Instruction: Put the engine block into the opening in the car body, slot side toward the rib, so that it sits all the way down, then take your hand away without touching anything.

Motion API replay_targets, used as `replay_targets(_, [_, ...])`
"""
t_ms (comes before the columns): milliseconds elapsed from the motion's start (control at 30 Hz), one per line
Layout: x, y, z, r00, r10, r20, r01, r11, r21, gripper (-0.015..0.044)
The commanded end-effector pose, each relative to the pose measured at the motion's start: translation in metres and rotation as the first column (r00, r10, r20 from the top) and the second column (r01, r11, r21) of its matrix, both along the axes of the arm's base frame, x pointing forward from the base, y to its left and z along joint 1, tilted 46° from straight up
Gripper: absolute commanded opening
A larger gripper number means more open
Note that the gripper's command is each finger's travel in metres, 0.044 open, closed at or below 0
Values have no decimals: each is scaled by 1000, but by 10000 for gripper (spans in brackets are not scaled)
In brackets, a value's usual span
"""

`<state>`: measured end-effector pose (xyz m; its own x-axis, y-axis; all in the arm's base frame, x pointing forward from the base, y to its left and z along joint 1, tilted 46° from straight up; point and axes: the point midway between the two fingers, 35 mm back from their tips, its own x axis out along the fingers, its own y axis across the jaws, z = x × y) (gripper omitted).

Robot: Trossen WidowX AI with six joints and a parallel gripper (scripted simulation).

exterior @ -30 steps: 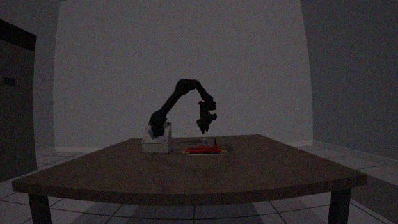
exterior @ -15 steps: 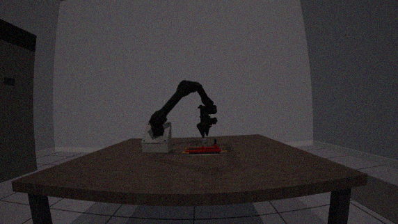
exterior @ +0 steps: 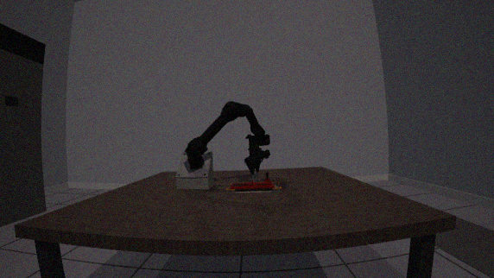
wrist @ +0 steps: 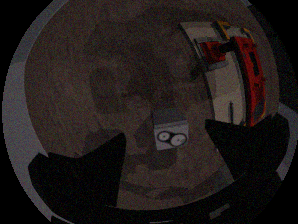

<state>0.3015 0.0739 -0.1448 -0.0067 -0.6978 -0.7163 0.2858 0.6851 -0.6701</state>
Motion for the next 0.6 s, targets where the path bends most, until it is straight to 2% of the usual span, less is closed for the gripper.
replay_targets(0, [-4, -8, -7, 1000, 2, -15, -2, 1000, -11, 440])
replay_targets(500, [-5, -24, -21, 1000, 1, -15, -1, 1000, -14, 440])
replay_targets(567, [-5, -24, -21, 1000, 1, -15, -1, 1000, -14, 387])
